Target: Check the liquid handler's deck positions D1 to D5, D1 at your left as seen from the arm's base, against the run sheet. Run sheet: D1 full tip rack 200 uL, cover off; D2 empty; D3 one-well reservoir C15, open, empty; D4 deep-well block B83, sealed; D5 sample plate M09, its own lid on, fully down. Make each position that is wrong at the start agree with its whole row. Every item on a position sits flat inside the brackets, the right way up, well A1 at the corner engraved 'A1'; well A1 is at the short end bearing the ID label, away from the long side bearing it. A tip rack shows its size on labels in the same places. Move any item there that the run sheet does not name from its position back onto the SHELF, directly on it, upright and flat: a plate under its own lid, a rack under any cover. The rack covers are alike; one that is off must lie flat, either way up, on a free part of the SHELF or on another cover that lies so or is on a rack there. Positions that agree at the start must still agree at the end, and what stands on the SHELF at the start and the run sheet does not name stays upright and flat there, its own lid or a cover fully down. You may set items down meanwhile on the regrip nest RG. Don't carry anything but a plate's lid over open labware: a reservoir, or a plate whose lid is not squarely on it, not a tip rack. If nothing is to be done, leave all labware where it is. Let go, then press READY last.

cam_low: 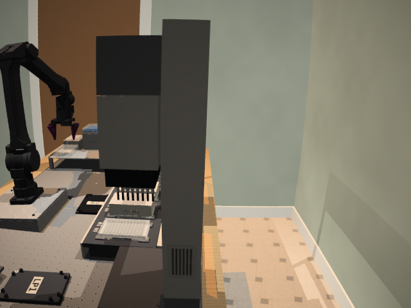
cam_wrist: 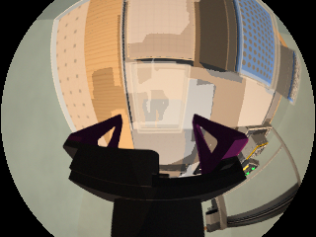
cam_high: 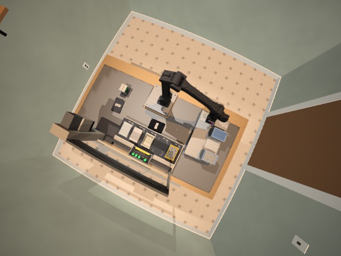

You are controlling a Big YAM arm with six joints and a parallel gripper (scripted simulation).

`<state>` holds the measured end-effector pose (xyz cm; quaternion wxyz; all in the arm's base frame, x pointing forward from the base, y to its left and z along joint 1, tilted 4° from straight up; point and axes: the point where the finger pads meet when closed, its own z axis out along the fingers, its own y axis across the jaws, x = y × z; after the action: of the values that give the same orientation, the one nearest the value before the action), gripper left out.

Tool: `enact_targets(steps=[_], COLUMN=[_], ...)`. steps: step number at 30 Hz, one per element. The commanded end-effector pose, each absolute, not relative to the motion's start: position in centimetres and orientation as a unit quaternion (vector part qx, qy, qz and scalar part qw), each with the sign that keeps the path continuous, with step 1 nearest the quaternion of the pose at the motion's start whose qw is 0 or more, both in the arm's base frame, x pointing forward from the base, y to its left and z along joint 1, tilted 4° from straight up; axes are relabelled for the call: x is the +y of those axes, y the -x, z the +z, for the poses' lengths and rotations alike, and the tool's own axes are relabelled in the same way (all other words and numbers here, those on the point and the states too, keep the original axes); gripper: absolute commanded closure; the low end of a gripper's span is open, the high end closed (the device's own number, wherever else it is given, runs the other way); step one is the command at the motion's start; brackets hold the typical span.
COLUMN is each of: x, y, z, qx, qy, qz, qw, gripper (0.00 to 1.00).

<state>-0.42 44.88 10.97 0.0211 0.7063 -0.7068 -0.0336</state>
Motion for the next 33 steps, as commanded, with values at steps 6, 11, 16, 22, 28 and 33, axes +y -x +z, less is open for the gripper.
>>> enact_targets(steps=[6, 11, 16, 22, 28, 33], x=[47.0, 47.0, 46.9, 46.9, 46.8, 46.6], y=[-0.6, -0.6, -0.7, -0.8, -0.8, -0.9], z=[14.9, 15.5, 17.1, 16.7, 18.3, 19.6], qx=[-0.707, -0.707, -0.706, -0.707, -0.707, -0.706], qy=[-0.706, -0.706, -0.705, -0.706, -0.706, -0.706], qz=[-0.055, -0.054, -0.059, -0.051, -0.055, -0.059], qw=[-0.004, -0.002, -0.008, 0.001, -0.004, -0.008], gripper=[0.00, 0.00, 0.00, 0.00, 0.00, 0.00])
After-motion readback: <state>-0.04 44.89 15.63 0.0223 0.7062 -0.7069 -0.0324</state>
